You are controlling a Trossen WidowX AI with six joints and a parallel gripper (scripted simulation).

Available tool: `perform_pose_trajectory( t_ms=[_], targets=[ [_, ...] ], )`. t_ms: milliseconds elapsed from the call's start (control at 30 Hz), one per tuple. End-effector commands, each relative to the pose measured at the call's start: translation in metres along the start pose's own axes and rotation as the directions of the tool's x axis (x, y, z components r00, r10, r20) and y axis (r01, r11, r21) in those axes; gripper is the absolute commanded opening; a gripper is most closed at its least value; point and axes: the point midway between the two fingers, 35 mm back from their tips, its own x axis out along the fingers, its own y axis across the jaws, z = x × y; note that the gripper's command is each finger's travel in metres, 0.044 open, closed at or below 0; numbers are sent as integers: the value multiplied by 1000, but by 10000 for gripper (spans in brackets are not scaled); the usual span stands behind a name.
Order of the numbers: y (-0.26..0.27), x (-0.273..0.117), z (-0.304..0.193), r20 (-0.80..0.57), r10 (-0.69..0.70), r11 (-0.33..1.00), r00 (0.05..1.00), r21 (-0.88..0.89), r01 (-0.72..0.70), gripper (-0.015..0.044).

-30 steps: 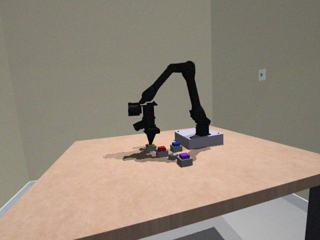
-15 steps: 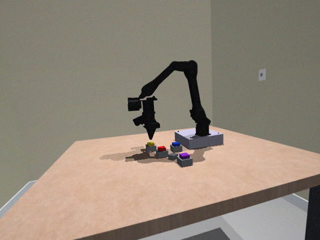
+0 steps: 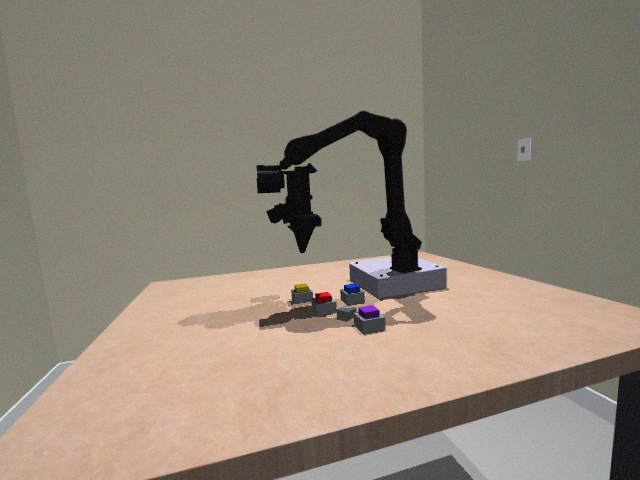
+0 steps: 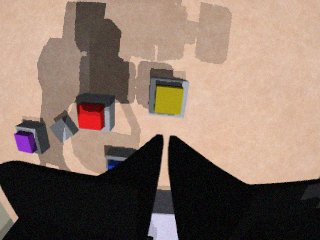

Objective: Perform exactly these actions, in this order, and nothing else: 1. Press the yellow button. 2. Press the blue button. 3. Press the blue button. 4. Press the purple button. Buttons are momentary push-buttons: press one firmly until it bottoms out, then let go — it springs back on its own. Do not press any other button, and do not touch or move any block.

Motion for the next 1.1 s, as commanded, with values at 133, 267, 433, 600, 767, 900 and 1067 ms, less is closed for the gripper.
perform_pose_trajectory(
  t_ms=[133,267,433,600,767,900,1067],
  targets=[
    [46,-4,-82,-17,4,1000,1000,-6,-4,20],
    [55,1,-112,-20,5,1000,1000,-6,-5,20],
    [55,19,-110,-20,5,1000,1000,-6,-5,20],
    [55,63,-113,-20,5,1000,1000,-6,-5,20],
    [55,65,-113,-20,5,1000,1000,-6,-5,20],
    [55,72,-112,-20,5,1000,1000,-6,-5,20],
    [55,80,-112,-20,5,1000,1000,-6,-5,20]
  ],
)
